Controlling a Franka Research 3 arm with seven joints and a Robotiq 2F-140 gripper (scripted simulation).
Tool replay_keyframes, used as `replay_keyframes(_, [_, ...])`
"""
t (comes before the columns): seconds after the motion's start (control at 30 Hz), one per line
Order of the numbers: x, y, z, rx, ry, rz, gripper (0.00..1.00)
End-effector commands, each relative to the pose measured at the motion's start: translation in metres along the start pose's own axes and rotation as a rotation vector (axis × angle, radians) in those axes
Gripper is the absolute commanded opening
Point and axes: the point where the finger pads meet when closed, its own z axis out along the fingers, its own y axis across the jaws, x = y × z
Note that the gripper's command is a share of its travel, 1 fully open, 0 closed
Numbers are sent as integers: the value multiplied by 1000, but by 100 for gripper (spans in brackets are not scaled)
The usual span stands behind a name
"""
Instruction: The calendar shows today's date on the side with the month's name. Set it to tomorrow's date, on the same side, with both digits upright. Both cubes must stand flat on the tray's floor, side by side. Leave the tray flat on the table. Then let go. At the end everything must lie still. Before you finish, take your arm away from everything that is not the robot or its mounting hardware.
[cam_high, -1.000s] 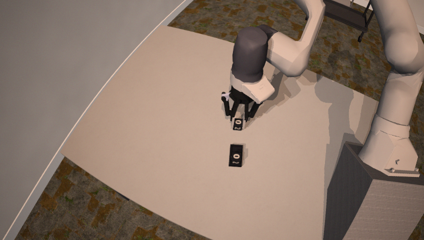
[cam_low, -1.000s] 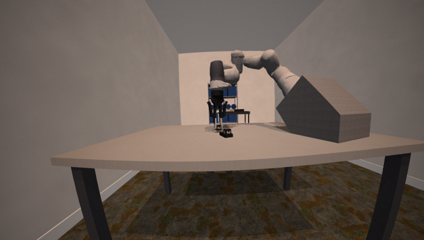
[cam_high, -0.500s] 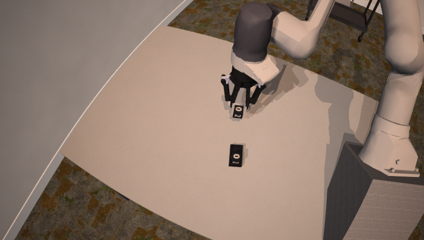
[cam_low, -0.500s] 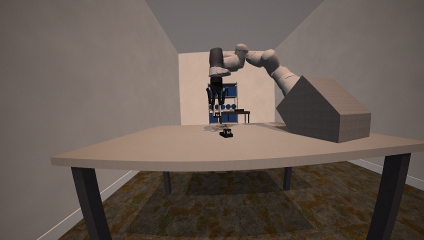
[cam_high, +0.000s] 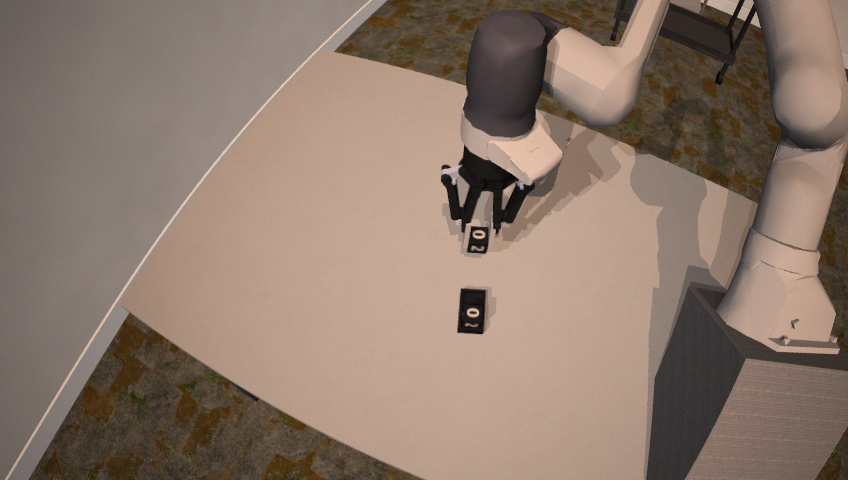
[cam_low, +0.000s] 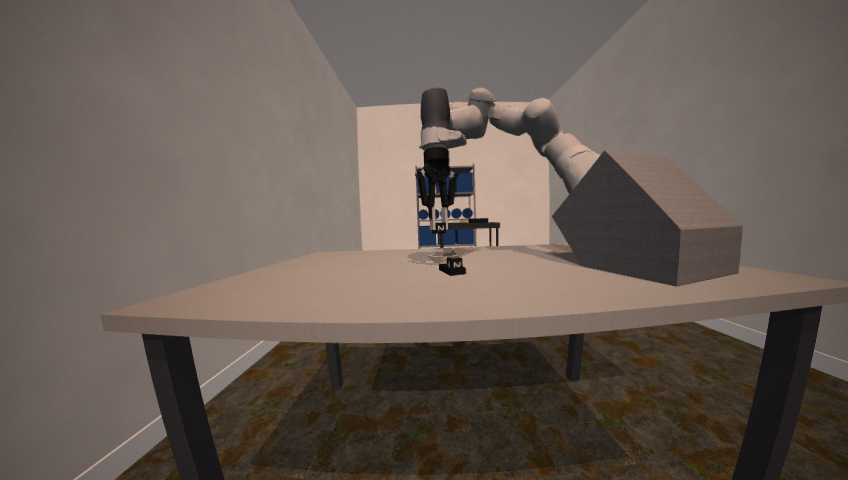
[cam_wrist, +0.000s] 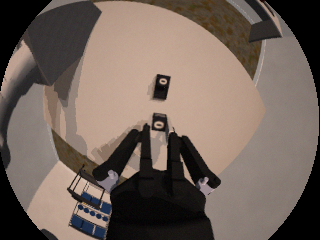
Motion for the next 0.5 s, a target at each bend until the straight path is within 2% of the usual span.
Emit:
replay_keyframes(0.0, [52,-1,-6,4,-13,26,17])
replay_keyframes(0.07, [59,-1,-7,4,-14,26,17])
replay_keyframes(0.47, [59,-1,-7,4,-14,26,17])
